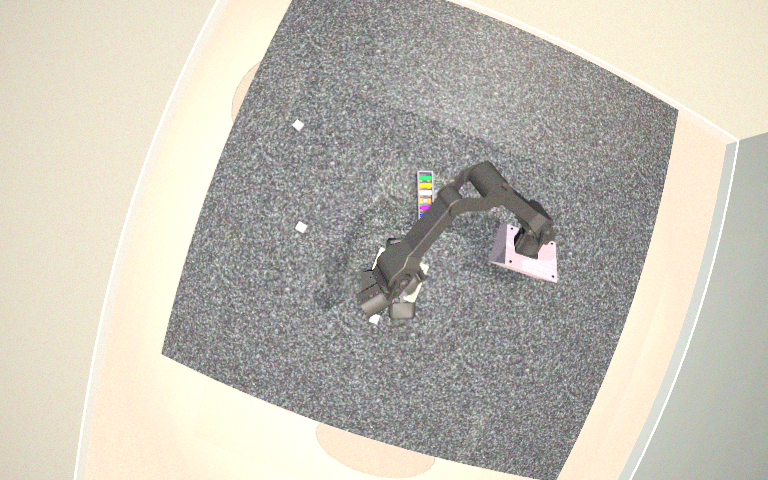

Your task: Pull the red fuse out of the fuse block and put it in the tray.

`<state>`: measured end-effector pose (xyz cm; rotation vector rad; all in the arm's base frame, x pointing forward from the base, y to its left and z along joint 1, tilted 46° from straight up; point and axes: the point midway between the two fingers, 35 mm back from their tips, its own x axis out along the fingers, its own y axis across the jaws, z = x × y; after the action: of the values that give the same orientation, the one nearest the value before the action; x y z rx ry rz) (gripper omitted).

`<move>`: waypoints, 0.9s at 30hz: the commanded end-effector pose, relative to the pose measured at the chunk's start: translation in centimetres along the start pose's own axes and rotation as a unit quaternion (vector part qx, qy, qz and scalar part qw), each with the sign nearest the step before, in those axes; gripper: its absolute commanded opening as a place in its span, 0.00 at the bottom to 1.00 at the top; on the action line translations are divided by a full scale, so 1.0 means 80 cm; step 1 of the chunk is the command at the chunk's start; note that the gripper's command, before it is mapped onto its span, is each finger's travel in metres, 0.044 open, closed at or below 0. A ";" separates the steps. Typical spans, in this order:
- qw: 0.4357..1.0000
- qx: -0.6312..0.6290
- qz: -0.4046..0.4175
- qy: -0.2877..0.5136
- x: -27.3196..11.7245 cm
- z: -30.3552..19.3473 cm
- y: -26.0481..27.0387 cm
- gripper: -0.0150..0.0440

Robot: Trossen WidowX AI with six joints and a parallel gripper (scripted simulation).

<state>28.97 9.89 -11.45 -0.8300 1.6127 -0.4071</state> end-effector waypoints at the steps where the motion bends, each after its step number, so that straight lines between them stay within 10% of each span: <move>1: 1.000 0.007 0.004 -0.001 0.001 0.003 0.002 0.25; 27: 1.000 0.011 0.006 0.002 0.045 0.002 0.002 0.34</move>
<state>28.97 7.42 -14.19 -0.8029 1.6141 -0.4191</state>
